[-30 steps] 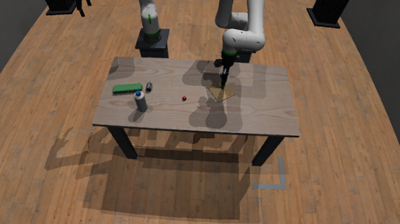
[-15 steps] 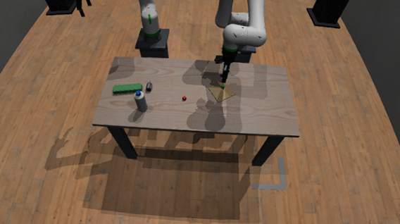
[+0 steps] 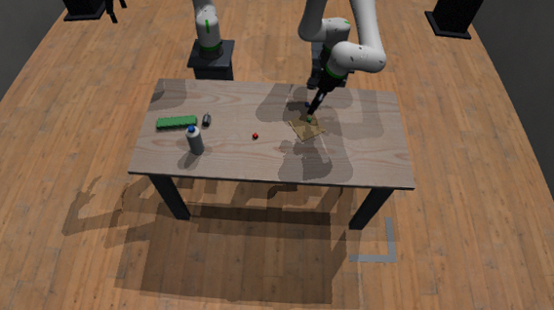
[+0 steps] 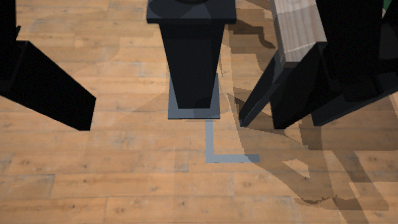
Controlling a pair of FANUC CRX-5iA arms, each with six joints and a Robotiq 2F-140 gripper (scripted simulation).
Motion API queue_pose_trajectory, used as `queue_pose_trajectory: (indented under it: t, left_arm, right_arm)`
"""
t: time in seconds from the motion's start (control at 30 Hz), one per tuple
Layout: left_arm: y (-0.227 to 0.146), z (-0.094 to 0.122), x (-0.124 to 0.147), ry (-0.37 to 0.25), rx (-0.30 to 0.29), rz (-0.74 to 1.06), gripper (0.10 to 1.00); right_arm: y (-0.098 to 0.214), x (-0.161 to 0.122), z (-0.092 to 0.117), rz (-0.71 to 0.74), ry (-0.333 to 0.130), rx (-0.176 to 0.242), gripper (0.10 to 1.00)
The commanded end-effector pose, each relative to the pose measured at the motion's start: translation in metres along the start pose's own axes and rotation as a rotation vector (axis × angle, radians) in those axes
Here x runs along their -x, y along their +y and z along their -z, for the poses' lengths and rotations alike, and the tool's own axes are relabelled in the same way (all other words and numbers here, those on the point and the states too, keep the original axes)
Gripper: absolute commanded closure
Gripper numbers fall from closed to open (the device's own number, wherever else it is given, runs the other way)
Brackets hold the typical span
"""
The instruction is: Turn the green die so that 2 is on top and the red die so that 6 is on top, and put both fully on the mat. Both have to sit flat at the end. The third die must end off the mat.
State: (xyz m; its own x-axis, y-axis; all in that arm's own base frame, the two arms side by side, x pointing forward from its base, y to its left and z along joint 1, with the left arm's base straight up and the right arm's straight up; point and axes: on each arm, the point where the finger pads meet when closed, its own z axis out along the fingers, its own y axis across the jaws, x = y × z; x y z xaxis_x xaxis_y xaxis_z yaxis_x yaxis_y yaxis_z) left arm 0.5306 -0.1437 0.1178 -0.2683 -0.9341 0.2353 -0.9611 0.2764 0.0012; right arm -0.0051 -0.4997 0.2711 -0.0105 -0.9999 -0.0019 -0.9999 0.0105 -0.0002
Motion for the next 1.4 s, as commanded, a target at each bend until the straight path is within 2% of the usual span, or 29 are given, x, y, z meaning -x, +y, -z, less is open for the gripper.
queue_pose_trajectory:
  t: [0.0, 0.07, 0.13, 0.2, 0.37, 0.43, 0.6, 0.7, 0.77, 0.93, 1.0, 1.37]
  left_arm:
    - [0.000, 0.000, 0.002, 0.025, 0.000, -0.004, 0.807]
    - [0.000, 0.000, 0.002, 0.039, 0.001, -0.004, 0.807]
    - [0.001, 0.000, 0.003, 0.078, 0.003, -0.004, 0.807]
    - [0.001, 0.000, 0.003, 0.078, 0.003, -0.004, 0.807]
    - [0.001, -0.001, 0.006, 0.238, 0.003, -0.004, 0.807]
    - [0.000, 0.000, 0.007, 0.283, 0.000, -0.004, 0.807]
    - [0.000, -0.001, 0.011, 0.291, 0.001, -0.004, 0.807]
    - [0.001, -0.003, 0.011, 0.343, 0.007, -0.004, 0.807]
    - [0.001, -0.003, 0.011, 0.343, 0.007, -0.004, 0.807]
    - [0.001, -0.004, 0.014, 0.504, 0.006, -0.004, 0.807]
    - [0.000, -0.003, 0.015, 0.546, 0.001, -0.004, 0.807]
    - [0.000, -0.005, 0.020, 0.548, 0.001, -0.004, 0.807]
  right_arm:
    - [0.000, 0.000, 0.001, 0.000, 0.002, 0.000, 0.098]
    - [0.000, 0.000, 0.001, 0.000, 0.002, 0.000, 0.098]
    - [0.000, 0.000, 0.001, 0.000, 0.002, 0.000, 0.098]
    - [0.000, 0.000, 0.001, 0.000, 0.002, 0.000, 0.098]
    - [0.000, 0.000, 0.001, 0.000, 0.002, 0.000, 0.098]
    - [0.000, 0.000, 0.001, 0.000, 0.002, 0.000, 0.098]
    - [0.000, 0.000, 0.001, 0.000, 0.002, 0.000, 0.098]
    - [0.000, 0.000, 0.001, 0.000, 0.002, 0.000, 0.098]
    - [0.000, 0.000, 0.001, 0.000, 0.002, 0.000, 0.098]
    - [0.000, 0.000, 0.001, 0.000, 0.002, 0.000, 0.098]
    - [0.000, 0.000, 0.001, 0.000, 0.002, 0.000, 0.098]
    - [0.000, 0.000, 0.001, 0.000, 0.002, 0.000, 0.098]
